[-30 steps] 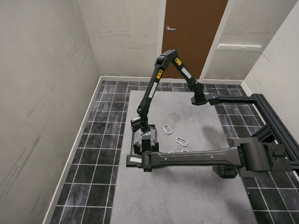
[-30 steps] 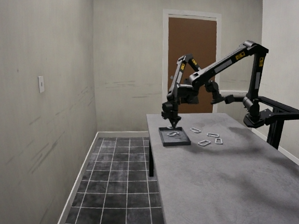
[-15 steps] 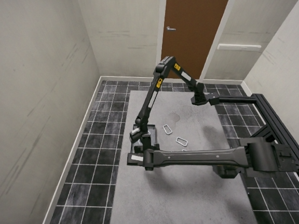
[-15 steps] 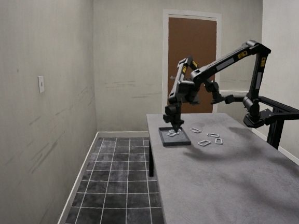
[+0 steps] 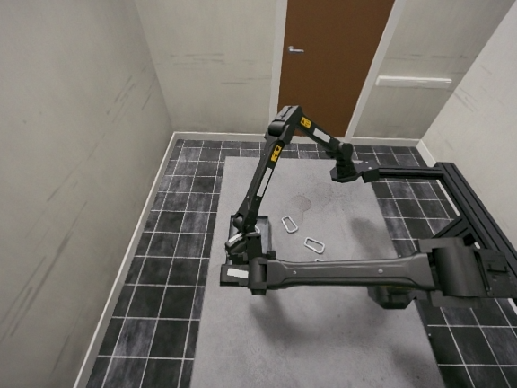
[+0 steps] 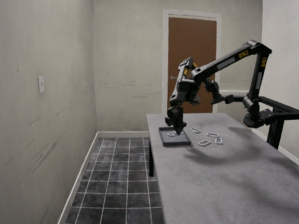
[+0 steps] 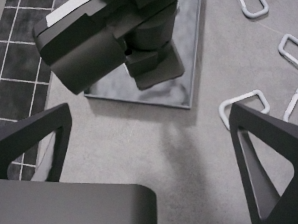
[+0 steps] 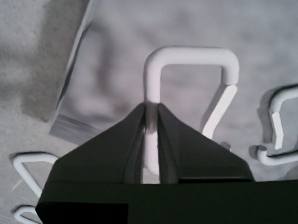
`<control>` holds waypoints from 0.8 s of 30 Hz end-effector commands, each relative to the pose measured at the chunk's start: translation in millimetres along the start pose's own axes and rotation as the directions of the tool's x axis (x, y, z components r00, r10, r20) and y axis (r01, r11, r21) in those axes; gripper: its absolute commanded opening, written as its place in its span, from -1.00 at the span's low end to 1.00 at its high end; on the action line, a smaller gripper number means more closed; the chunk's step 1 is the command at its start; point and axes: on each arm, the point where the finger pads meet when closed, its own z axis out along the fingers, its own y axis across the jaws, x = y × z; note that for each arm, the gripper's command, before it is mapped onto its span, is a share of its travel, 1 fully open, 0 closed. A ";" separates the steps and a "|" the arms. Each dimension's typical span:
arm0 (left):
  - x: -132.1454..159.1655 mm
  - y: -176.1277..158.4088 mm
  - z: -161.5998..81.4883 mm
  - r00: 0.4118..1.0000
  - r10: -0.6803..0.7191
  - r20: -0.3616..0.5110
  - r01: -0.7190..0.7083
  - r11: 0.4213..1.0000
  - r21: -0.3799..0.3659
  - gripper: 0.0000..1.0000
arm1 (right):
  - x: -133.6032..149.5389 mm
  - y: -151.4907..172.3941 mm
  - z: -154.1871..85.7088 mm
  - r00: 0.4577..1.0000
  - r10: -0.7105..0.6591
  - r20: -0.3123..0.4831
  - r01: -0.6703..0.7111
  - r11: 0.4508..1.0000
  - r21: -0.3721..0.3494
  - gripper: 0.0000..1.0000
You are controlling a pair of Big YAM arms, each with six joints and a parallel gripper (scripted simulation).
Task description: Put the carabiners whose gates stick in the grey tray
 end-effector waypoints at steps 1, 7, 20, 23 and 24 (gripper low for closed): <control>-6.4 12.7 -7.9 1.000 0.002 0.003 -0.002 1.000 -0.024 1.00 | -21.3 -10.6 -15.9 0.999 0.043 0.032 -0.043 0.999 -0.004 -1.00; -6.4 12.7 -7.9 1.000 0.002 0.003 -0.002 1.000 -0.024 1.00 | -38.7 -36.8 -28.8 0.997 0.066 0.046 -0.065 0.998 -0.008 -1.00; -6.4 12.7 -7.9 1.000 0.002 0.003 -0.002 1.000 -0.024 1.00 | -2.4 -28.1 44.9 0.998 0.035 -0.043 -0.034 0.999 0.012 -1.00; -6.4 12.7 -7.9 1.000 0.002 0.003 -0.002 1.000 -0.024 1.00 | -17.4 -27.6 51.4 0.999 0.043 -0.013 -0.043 0.999 0.005 -1.00; -6.4 12.7 -7.9 1.000 0.002 0.003 -0.002 1.000 -0.024 1.00 | -21.4 -27.0 52.8 0.999 0.044 -0.003 -0.044 0.999 0.002 -1.00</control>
